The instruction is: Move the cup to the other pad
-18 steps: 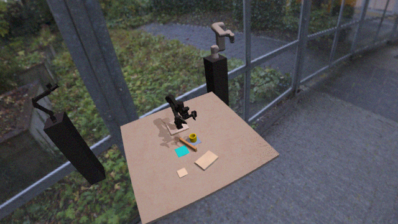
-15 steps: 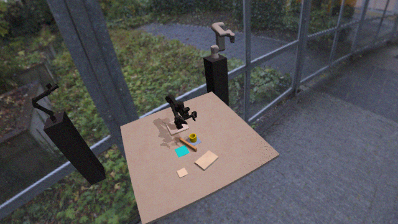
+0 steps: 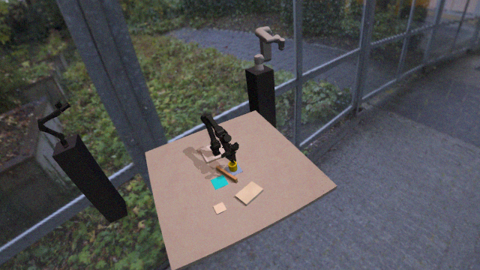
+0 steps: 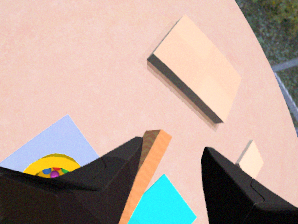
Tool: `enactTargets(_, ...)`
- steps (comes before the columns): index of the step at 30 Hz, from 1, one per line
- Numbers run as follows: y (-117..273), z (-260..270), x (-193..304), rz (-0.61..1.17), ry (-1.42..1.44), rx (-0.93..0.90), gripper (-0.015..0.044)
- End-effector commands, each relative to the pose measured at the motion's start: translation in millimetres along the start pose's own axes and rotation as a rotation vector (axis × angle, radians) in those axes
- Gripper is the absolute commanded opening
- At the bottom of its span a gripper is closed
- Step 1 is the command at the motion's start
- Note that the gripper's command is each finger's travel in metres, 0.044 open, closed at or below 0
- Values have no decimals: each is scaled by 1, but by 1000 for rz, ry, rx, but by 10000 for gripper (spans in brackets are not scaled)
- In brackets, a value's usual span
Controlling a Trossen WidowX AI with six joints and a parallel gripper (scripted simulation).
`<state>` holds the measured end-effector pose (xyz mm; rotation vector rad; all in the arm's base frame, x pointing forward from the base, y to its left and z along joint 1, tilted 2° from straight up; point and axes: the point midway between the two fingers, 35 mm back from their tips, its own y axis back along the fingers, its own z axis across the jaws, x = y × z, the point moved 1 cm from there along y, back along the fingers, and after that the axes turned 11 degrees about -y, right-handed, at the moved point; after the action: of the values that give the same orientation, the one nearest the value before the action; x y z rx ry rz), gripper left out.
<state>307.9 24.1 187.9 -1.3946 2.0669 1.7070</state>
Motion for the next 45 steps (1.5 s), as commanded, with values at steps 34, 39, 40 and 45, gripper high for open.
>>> enactTargets(34,-1,72,83,450,653,-604,167)
enactTargets(39,-7,75,87,450,653,-604,167)
enactTargets(40,-8,76,88,450,653,-604,167)
enactTargets(45,-14,79,93,450,653,-604,167)
